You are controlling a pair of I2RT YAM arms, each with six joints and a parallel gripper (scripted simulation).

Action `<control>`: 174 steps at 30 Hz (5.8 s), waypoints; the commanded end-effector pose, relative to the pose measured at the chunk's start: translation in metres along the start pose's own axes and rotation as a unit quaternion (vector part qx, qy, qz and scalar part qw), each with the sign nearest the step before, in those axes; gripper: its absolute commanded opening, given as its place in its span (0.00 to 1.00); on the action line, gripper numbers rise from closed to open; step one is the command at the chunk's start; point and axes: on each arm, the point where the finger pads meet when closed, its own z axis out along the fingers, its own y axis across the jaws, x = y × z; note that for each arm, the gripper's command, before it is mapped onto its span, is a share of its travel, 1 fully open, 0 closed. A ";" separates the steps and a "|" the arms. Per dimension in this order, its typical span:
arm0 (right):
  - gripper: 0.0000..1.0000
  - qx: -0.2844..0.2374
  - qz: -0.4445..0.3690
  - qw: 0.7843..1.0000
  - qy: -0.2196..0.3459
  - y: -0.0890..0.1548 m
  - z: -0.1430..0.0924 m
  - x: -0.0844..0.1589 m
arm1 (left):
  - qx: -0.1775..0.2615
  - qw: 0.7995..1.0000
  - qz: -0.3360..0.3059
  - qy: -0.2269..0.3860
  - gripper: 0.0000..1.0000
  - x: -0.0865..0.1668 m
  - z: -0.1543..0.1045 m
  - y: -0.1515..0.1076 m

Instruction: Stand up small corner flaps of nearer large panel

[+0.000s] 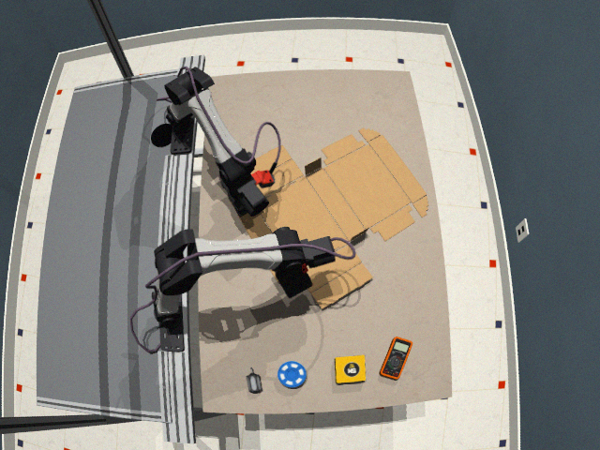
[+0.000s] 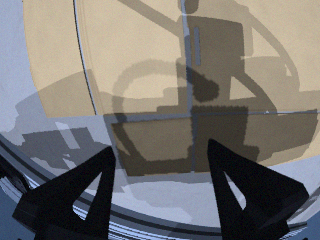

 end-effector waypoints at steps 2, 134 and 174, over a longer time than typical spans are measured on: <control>0.76 0.015 -0.005 1.000 -0.016 -0.014 -0.006 -0.011 | -0.032 0.999 0.005 0.001 0.76 0.006 0.012 0.012; 0.76 0.092 -0.001 0.996 -0.007 -0.014 0.050 -0.003 | 0.118 0.993 0.004 0.003 0.76 0.004 -0.004 -0.017; 0.76 0.092 -0.001 0.996 -0.007 -0.014 0.050 -0.003 | 0.125 0.992 0.005 0.000 0.76 0.004 -0.035 -0.031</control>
